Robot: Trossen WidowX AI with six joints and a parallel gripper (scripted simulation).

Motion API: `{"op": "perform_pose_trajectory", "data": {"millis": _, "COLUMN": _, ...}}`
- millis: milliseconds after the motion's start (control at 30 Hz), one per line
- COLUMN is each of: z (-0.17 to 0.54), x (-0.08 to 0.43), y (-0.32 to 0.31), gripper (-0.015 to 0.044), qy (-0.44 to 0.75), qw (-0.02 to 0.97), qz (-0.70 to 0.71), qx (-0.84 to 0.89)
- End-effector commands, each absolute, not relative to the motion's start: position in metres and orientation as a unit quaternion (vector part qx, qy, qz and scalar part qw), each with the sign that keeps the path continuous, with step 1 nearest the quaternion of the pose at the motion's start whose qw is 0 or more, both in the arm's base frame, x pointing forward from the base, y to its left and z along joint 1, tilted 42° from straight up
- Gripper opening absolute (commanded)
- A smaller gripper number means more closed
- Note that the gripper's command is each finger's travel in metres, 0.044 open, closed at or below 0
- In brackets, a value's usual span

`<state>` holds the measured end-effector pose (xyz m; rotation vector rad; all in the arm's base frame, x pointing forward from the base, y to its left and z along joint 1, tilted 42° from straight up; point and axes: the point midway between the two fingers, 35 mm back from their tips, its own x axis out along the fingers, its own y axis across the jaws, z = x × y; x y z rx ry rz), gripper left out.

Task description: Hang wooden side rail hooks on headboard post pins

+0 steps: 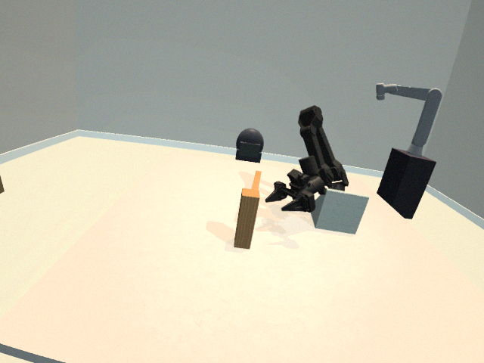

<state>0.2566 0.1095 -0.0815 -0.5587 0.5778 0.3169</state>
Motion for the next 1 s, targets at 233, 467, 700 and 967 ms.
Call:
{"op": "perform_pose_trajectory", "data": {"millis": 233, "z": -0.090, "x": 0.272, "y": 0.114, "gripper": 0.0440, "qy": 0.303, "qw": 0.891, "qz": 0.167, "qx": -0.295}}
{"op": "perform_pose_trajectory", "data": {"millis": 467, "z": -0.092, "x": 0.308, "y": 0.121, "gripper": 0.0440, "qy": 0.374, "qw": 0.832, "qz": 0.223, "qx": -0.343}}
{"op": "perform_pose_trajectory", "data": {"millis": 700, "z": -0.060, "x": 0.330, "y": 0.120, "gripper": 0.0440, "qy": 0.419, "qw": 0.783, "qz": 0.283, "qx": -0.363}}
{"op": "perform_pose_trajectory", "data": {"millis": 967, "z": -0.041, "x": 0.321, "y": 0.111, "gripper": 0.0440, "qy": 0.466, "qw": 0.740, "qz": 0.322, "qx": -0.364}}
